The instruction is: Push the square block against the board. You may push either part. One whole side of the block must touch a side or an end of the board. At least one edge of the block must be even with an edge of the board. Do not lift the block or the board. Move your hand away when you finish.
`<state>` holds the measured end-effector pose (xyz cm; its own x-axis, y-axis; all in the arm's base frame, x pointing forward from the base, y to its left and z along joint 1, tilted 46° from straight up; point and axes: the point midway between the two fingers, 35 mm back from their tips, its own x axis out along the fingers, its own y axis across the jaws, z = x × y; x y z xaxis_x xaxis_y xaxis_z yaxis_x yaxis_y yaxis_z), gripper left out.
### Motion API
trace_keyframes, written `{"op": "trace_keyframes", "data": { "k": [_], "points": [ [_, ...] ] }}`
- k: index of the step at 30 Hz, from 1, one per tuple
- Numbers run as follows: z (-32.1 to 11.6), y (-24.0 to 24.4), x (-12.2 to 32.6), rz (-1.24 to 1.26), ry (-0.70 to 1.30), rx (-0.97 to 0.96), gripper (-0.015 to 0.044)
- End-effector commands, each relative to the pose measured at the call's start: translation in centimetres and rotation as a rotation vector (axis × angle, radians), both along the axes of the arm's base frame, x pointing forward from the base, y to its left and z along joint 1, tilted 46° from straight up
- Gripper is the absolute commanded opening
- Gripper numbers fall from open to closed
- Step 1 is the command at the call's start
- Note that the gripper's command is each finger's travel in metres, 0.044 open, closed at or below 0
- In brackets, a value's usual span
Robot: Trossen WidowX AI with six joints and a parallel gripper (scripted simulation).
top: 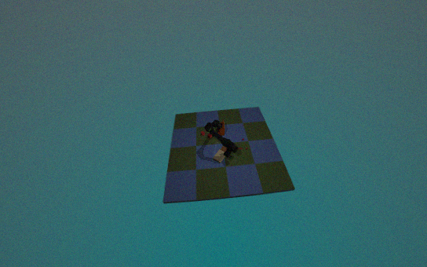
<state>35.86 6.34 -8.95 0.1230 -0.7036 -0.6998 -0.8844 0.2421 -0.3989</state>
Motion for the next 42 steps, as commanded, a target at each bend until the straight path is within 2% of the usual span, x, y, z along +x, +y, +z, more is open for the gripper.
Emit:
{"op": "trace_keyframes", "data": {
  "k": [1, 42],
  "points": [
    [0.3, -0.4, -0.2, 0.004, 0.006, -0.007, 0.0000],
    [-2.4, 2.6, 1.9, 0.004, 0.004, -0.006, 0.0000]
  ]
}}
